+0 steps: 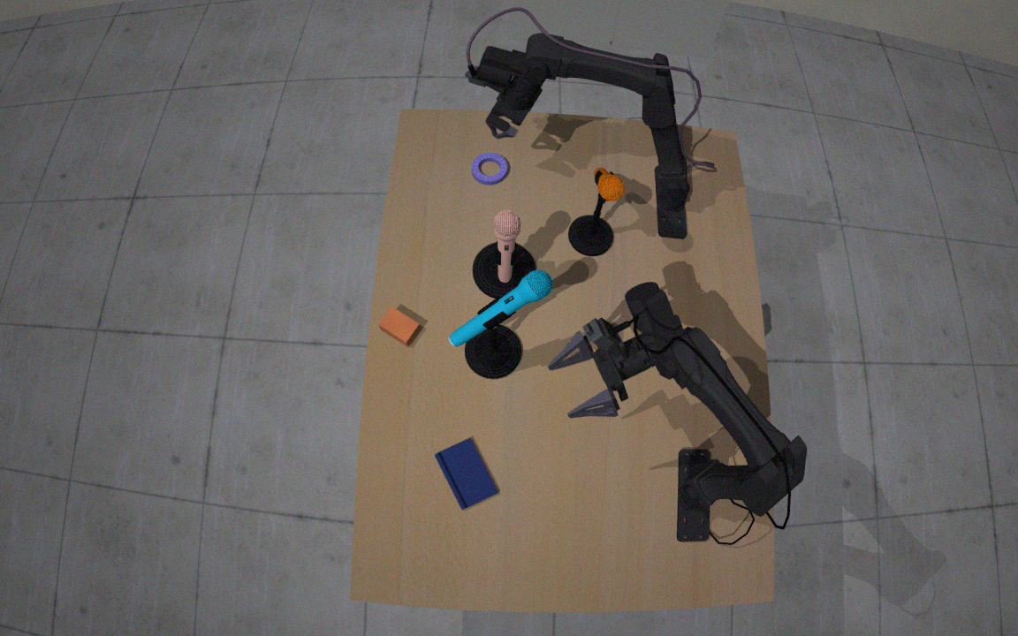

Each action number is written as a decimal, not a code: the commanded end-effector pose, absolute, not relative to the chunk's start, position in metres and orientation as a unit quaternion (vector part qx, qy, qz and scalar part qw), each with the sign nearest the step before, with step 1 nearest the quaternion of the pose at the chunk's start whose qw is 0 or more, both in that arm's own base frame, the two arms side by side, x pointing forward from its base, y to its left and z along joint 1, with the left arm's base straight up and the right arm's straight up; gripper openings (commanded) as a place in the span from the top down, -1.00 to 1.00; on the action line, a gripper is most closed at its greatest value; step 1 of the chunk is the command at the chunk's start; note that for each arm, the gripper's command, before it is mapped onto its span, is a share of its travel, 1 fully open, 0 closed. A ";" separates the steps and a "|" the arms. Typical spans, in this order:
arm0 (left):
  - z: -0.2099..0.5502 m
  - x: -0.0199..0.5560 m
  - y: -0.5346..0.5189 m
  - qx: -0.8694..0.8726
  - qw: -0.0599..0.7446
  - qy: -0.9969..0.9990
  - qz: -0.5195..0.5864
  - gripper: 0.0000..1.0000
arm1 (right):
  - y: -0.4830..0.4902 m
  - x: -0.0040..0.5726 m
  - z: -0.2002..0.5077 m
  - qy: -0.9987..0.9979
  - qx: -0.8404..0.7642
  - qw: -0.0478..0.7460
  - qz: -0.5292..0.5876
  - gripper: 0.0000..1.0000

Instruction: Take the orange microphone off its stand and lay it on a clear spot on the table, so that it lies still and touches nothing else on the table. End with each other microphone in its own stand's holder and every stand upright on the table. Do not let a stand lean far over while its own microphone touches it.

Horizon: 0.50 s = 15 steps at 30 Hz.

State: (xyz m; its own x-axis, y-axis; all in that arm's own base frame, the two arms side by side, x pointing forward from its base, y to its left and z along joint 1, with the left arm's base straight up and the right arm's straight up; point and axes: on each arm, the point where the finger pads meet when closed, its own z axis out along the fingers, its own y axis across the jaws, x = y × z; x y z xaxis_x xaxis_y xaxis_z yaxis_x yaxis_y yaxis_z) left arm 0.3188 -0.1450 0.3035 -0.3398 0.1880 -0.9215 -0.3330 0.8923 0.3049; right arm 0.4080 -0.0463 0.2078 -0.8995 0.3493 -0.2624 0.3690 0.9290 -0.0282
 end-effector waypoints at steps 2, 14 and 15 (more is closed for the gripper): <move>0.310 0.318 -0.144 -0.054 0.579 0.783 0.220 -1.00 | -0.047 0.409 0.214 0.972 0.185 0.138 -0.038 -1.00; 0.303 0.334 -0.128 -0.066 0.561 0.809 0.164 -1.00 | -0.037 0.430 0.245 0.957 0.151 0.247 -0.019 -1.00; 0.303 0.337 -0.127 -0.067 0.560 0.811 0.156 -1.00 | -0.036 0.432 0.249 0.954 0.148 0.261 -0.018 -1.00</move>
